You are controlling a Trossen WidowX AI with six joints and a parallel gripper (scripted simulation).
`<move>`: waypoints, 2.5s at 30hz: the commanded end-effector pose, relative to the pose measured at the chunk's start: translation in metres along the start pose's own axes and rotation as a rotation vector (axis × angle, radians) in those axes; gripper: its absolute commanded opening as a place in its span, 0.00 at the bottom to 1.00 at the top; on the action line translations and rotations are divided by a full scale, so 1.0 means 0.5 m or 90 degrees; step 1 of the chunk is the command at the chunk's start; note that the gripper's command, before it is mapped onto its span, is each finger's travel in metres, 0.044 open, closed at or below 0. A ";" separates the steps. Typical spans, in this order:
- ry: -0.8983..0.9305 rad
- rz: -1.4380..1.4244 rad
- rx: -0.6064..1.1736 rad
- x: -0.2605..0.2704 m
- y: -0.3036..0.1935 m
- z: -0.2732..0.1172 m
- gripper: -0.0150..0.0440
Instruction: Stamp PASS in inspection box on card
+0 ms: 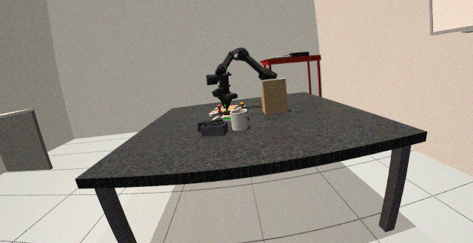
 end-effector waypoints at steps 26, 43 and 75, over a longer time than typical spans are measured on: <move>-0.002 0.009 -0.007 -0.012 0.002 -0.098 0.25; -0.001 0.011 -0.010 -0.011 0.092 -0.117 0.25; -0.001 0.018 -0.011 0.070 0.320 -0.117 0.25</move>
Point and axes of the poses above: the point midway between the two fingers, 35 mm back from their tips, its own z axis out along the fingers, its own x axis across the jaws, y = z × x, the point moved 2 cm from there along -z, back along the fingers, and after that the axes turned 15 degrees about -z, right-handed, at the moved point
